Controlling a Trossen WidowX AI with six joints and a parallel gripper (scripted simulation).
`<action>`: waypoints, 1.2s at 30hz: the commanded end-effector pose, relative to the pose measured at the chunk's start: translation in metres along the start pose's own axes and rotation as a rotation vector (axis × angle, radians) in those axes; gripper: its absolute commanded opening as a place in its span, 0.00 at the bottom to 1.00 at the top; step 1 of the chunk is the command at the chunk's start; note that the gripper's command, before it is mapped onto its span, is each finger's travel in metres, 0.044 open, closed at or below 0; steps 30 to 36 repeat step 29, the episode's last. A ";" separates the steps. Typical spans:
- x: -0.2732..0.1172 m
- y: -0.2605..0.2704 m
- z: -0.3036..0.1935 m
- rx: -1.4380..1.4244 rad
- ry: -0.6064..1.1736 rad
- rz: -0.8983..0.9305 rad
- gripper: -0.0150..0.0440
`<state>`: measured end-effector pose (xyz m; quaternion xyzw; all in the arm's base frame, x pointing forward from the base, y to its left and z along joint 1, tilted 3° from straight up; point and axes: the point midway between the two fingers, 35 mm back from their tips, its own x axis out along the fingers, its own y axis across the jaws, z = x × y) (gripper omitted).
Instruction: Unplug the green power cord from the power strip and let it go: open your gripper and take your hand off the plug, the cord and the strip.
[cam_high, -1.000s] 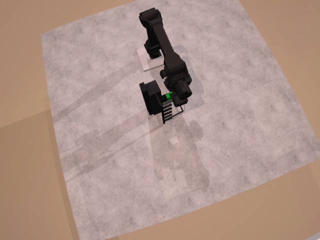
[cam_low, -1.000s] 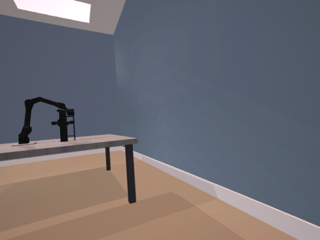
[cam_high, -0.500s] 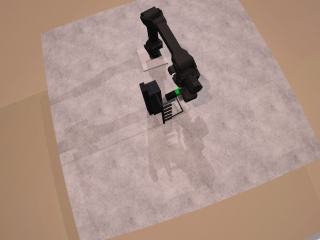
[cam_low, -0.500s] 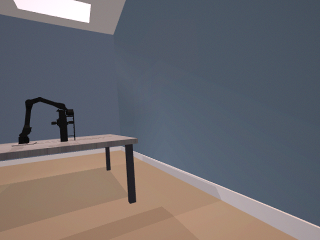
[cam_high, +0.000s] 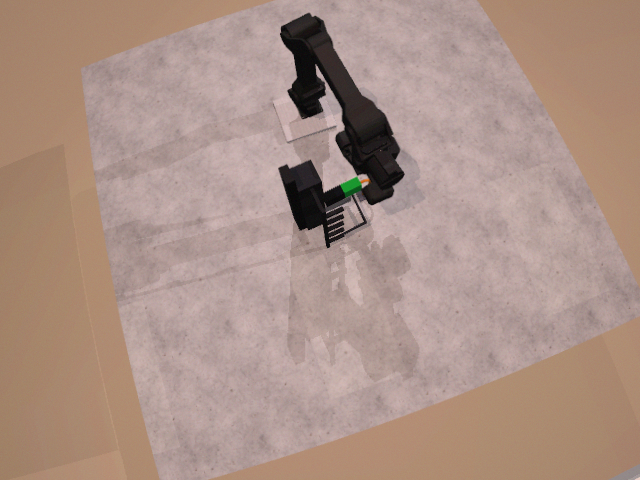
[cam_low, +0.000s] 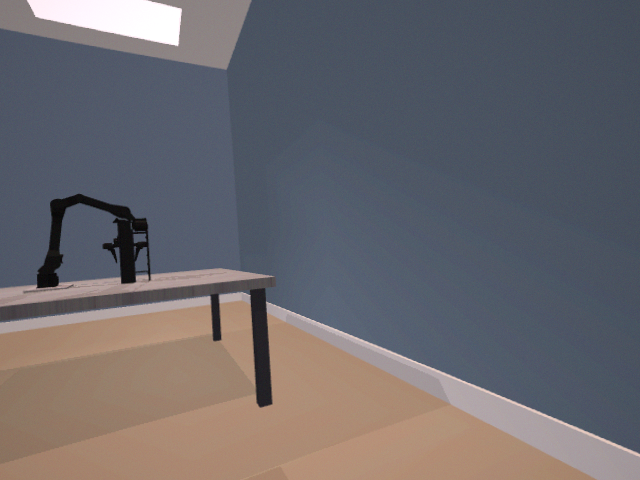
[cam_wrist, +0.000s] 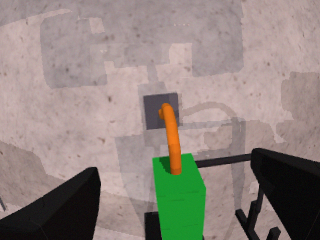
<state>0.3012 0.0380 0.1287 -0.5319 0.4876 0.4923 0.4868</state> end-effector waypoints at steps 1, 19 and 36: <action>-0.007 -0.001 0.030 -0.005 -0.005 -0.003 1.00; -0.011 0.000 0.051 -0.005 -0.007 -0.003 1.00; -0.011 0.000 0.051 -0.005 -0.007 -0.003 1.00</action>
